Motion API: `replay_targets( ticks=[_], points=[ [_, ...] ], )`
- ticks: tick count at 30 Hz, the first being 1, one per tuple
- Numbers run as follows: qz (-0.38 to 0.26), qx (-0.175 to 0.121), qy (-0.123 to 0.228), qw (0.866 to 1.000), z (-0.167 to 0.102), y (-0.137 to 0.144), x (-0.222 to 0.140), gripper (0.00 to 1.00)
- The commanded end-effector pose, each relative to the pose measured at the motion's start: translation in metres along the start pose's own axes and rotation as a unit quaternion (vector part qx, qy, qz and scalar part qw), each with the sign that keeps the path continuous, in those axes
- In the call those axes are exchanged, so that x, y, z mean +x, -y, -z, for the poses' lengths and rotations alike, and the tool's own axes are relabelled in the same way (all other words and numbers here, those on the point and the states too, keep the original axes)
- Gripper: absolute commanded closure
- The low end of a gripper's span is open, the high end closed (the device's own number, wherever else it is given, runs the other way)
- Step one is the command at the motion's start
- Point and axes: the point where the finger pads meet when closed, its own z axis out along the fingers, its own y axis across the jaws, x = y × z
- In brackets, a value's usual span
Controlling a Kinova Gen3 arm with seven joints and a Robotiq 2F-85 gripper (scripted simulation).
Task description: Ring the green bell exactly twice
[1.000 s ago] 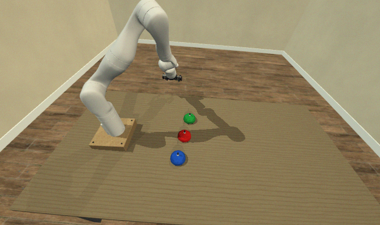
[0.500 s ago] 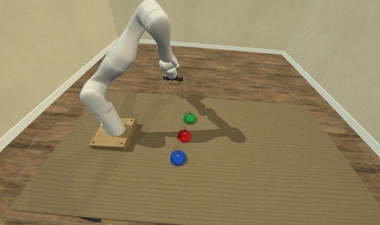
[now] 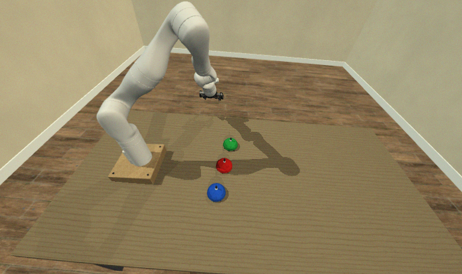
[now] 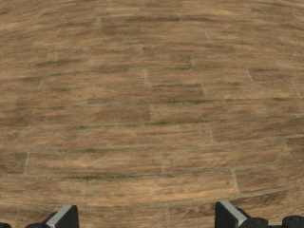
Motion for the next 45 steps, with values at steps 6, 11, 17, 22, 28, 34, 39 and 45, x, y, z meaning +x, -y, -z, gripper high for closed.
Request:
replay_targets(
  ticks=[6,11,17,22,28,34,39,45],
  points=[
    [-0.003,0.000,0.000,1.000,0.001,-0.002,-0.001,0.00],
    [-0.003,-0.006,0.009,1.000,0.003,-0.010,-0.006,0.00],
    [-0.003,-0.006,0.009,1.000,0.003,-0.010,-0.006,0.00],
    [-0.003,-0.006,0.009,1.000,0.003,-0.010,-0.006,0.00],
    [-0.003,-0.012,0.018,1.000,0.006,-0.018,-0.012,0.00],
    [-0.003,-0.017,0.028,0.999,0.009,-0.026,-0.018,0.00],
    [-0.003,-0.017,0.028,0.999,0.009,-0.026,-0.018,0.00],
    [-0.004,-0.022,0.038,0.999,0.012,-0.034,-0.024,0.00]
  ],
)
